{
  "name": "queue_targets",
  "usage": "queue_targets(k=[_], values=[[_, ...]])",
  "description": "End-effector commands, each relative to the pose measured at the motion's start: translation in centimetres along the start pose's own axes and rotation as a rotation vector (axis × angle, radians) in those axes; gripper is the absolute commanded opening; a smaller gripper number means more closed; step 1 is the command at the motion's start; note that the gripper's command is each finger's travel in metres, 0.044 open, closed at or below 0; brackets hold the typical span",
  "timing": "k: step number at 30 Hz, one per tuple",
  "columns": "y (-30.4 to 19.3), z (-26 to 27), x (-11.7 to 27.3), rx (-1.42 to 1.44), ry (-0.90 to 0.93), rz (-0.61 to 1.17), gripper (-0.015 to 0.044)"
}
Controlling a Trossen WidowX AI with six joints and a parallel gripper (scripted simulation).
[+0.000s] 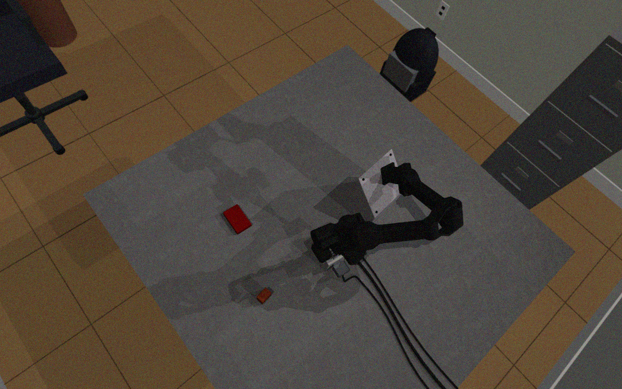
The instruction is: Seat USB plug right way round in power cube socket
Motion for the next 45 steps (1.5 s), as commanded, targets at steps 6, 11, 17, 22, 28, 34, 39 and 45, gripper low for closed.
queue_targets(k=[6, 11, 17, 22, 28, 34, 39, 45], values=[[0.06, -0.03, -0.16, 0.0, -0.002, -0.013, 0.0], [0.08, -0.04, -0.21, 0.0, -0.002, -0.017, 0.0], [0.1, -0.05, -0.29, 0.0, -0.003, -0.022, 0.0], [0.13, -0.05, -0.35, 0.001, -0.003, -0.027, 0.0], [0.15, -0.06, -0.42, 0.001, -0.004, -0.032, 0.0], [0.18, -0.06, -0.49, 0.001, -0.004, -0.037, 0.0], [0.2, -0.07, -0.55, 0.002, -0.004, -0.041, 0.0], [0.23, -0.07, -0.62, 0.002, -0.005, -0.047, 0.0]])
Point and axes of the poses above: the point midway between the two fingers, 35 mm back from their tips, its own x axis back along the fingers, its own z axis across the jaws, y = z × x, the point moved 2 cm from there along x, back along the fingers, and after that the axes turned 5 degrees about x, right-handed, at the moved point
